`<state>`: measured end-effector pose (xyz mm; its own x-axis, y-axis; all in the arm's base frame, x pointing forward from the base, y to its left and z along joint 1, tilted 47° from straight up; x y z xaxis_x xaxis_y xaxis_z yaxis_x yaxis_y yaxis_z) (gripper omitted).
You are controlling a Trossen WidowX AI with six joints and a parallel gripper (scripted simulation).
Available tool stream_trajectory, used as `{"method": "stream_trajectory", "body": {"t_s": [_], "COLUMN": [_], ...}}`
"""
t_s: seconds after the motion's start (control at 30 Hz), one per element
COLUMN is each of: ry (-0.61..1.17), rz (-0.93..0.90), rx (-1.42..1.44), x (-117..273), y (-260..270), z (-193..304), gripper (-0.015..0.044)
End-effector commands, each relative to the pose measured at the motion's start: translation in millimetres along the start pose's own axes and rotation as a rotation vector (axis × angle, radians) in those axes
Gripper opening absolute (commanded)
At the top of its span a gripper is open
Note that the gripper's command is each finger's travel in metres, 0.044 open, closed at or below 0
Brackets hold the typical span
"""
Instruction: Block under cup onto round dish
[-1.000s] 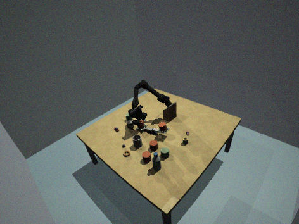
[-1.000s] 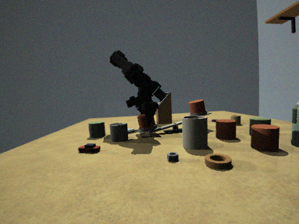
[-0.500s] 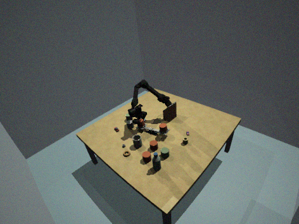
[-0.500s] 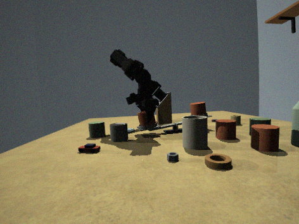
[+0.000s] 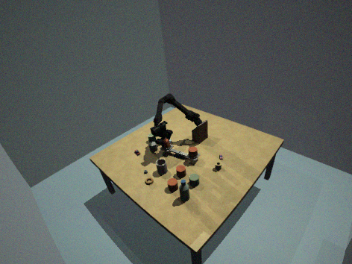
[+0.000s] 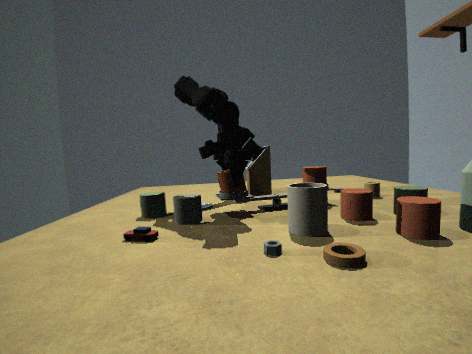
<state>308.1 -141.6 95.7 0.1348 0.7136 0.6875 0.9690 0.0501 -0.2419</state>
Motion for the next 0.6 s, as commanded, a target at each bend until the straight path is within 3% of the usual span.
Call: {"method": "stream_trajectory", "body": {"t_s": [0.0,0.57], "ry": [0.002,0.005], "rz": [-0.016,-0.016], "rx": [-0.006,-0.006], "x": [7.8,29.2], "y": [3.6,4.7], "z": [-0.2,0.1], "gripper": [0.0,0.0]}}
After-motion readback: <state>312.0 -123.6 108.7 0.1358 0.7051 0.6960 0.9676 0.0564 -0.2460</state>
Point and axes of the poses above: the point midway between the two fingers, 35 mm back from their tips, its own x axis back along the fingers, its own y axis across the jaws, z = x × y, the point moved 5 cm from there along x, back along the fingers, and after that the axes turned 7 degrees about x, right-handed, at the moved point
